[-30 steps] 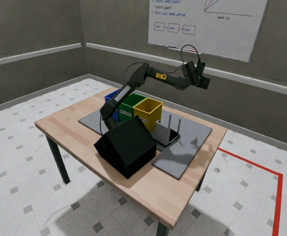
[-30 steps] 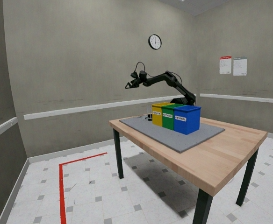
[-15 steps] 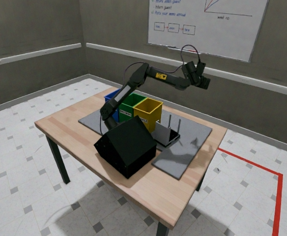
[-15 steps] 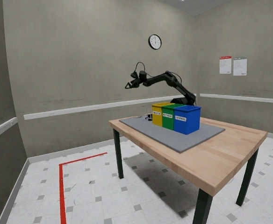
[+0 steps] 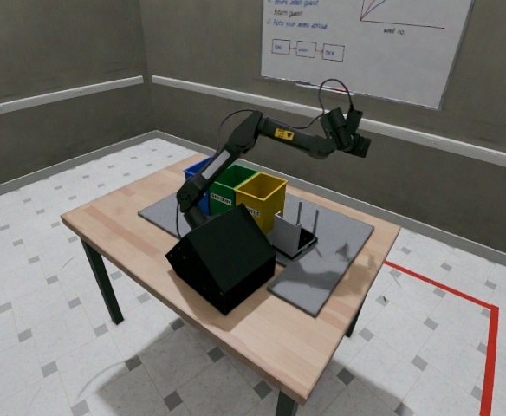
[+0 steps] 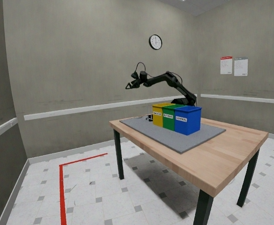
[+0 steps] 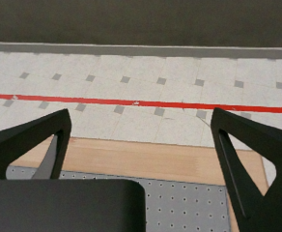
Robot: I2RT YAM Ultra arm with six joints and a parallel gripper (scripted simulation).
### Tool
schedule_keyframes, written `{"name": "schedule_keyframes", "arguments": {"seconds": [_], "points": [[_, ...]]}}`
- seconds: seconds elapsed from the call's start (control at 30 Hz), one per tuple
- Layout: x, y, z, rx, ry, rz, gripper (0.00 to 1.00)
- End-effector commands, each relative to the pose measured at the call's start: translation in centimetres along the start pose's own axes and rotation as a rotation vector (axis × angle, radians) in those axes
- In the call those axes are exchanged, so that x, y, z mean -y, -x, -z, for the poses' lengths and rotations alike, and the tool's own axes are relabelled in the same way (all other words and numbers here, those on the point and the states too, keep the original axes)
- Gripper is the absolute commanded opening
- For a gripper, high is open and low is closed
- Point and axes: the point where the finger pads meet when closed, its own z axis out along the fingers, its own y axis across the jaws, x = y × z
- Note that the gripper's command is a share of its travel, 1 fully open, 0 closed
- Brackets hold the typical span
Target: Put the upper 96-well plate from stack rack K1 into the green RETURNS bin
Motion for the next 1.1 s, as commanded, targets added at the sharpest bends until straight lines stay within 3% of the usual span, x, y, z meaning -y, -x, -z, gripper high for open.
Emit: {"name": "schedule_keyframes", "arguments": {"seconds": [0.0, 0.3, 0.37, 1.07], "points": [[0.0, 4.1, 2.1, 0.063, -0.064, 0.06, 1.0], [0.6, 3.9, 2.2, 0.062, -0.073, 0.058, 1.0], [1.4, 3.6, 2.4, 0.054, -0.114, 0.05, 1.0], [1.3, 3.7, 2.4, 0.057, -0.113, 0.054, 1.0]]}}
